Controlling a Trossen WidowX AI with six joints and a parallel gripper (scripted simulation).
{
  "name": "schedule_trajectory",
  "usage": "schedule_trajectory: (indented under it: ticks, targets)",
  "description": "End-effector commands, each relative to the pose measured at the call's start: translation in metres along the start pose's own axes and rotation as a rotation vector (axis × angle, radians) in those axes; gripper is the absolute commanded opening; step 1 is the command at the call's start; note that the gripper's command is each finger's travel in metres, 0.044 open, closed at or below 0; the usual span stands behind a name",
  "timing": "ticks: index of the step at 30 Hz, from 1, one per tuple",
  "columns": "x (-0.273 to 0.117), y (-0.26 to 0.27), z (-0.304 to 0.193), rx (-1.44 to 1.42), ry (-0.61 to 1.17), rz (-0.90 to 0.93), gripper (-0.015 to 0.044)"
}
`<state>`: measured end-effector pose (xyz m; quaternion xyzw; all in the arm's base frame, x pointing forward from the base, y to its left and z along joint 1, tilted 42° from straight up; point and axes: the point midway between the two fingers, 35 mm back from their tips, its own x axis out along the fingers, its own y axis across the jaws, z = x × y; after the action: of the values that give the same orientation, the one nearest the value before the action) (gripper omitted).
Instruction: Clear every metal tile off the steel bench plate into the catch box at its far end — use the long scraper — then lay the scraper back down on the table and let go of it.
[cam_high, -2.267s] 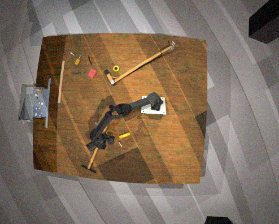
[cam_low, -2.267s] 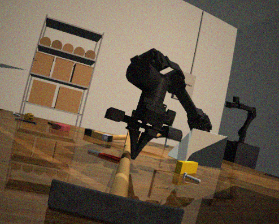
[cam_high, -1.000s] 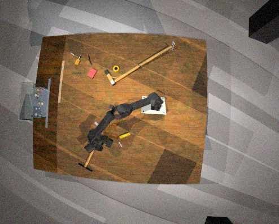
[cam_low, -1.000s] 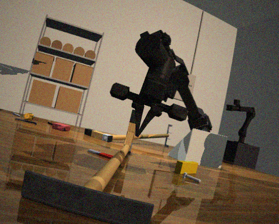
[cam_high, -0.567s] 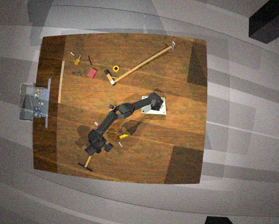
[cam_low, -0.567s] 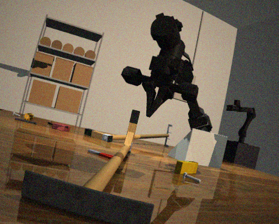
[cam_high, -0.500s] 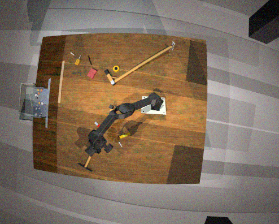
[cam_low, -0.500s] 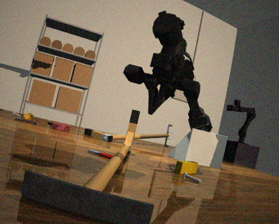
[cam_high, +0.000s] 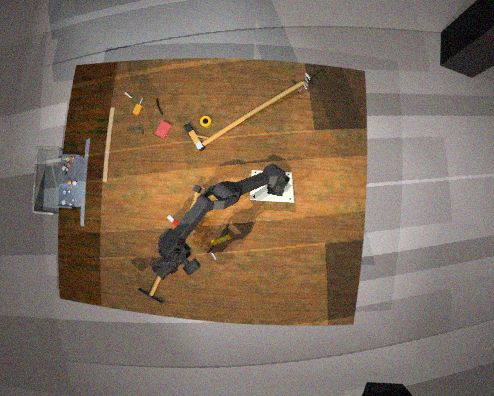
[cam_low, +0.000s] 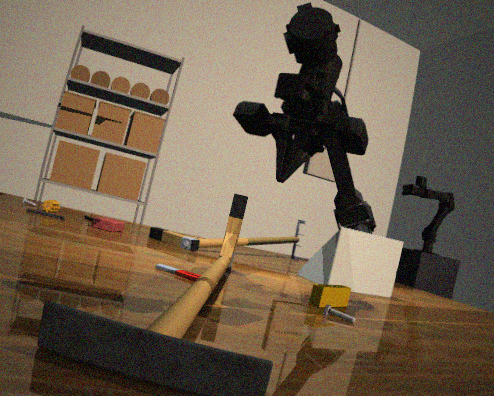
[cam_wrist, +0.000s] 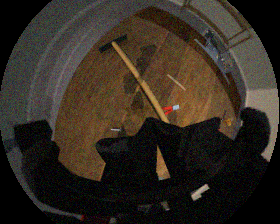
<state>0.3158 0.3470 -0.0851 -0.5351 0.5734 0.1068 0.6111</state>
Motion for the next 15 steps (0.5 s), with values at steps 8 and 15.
schedule_trajectory:
  ticks: [8, 15]
  targets:
    - [0.026, -0.001, -0.001, 0.027, 0.008, 0.008, 0.0000]
    - [0.044, 0.000, -0.002, 0.038, 0.009, 0.009, 0.0000]
